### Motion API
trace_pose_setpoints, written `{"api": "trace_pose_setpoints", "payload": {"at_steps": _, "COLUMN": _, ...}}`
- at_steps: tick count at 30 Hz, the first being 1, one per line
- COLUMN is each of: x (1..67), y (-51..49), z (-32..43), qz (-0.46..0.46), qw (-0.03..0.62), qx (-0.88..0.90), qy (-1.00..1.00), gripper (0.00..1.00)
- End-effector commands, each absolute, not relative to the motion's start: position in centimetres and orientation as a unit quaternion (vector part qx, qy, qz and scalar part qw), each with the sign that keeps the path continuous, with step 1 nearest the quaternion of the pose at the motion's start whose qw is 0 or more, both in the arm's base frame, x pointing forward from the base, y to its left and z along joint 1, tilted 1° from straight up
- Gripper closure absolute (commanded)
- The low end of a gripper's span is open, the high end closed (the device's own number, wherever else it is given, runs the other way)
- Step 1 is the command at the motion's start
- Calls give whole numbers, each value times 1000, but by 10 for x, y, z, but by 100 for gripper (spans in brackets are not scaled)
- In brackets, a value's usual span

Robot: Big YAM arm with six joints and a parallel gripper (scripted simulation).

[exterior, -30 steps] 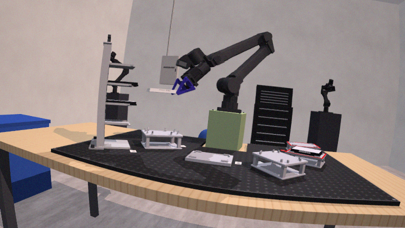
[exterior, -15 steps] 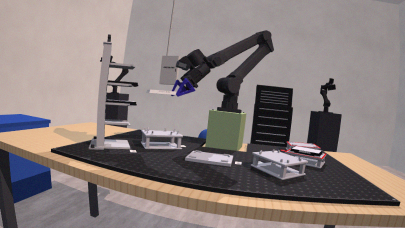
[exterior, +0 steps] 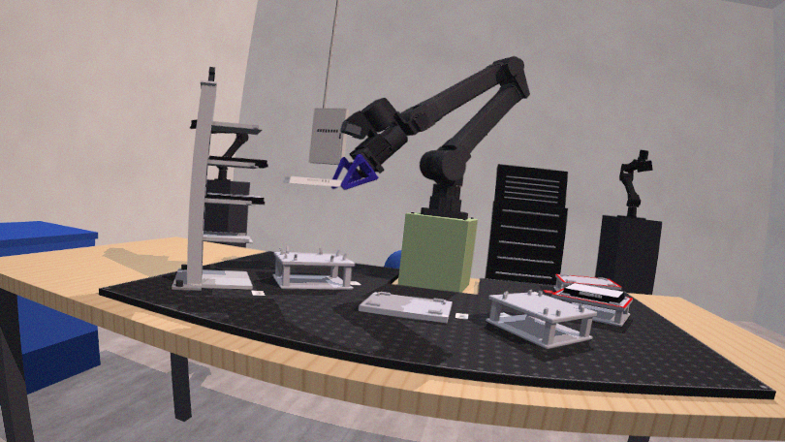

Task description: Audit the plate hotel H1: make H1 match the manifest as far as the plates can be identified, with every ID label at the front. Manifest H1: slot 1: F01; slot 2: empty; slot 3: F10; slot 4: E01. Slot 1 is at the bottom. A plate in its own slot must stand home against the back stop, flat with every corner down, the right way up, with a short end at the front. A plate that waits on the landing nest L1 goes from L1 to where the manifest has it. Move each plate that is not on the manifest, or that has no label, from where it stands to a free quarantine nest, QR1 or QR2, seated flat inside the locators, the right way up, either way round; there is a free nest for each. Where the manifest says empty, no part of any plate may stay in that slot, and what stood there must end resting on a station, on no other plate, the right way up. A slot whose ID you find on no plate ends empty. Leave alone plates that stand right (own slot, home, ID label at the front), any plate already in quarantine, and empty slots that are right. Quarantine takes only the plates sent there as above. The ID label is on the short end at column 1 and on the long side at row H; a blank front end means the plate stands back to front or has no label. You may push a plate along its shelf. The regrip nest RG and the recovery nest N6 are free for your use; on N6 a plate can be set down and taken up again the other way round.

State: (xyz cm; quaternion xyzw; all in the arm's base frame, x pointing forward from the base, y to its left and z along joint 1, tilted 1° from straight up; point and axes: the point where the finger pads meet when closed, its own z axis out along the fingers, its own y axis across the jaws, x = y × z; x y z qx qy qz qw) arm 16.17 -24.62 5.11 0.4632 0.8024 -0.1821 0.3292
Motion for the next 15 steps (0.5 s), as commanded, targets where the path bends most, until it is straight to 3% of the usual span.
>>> {"api": "trace_pose_setpoints", "payload": {"at_steps": 1, "x": 167, "y": -249, "z": 54, "qz": -184, "qw": 341, "qx": 463, "qy": 797, "gripper": 14}}
{"api": "trace_pose_setpoints", "payload": {"at_steps": 15, "x": 167, "y": -249, "z": 48, "qz": -184, "qw": 341, "qx": 463, "qy": 797, "gripper": 14}}
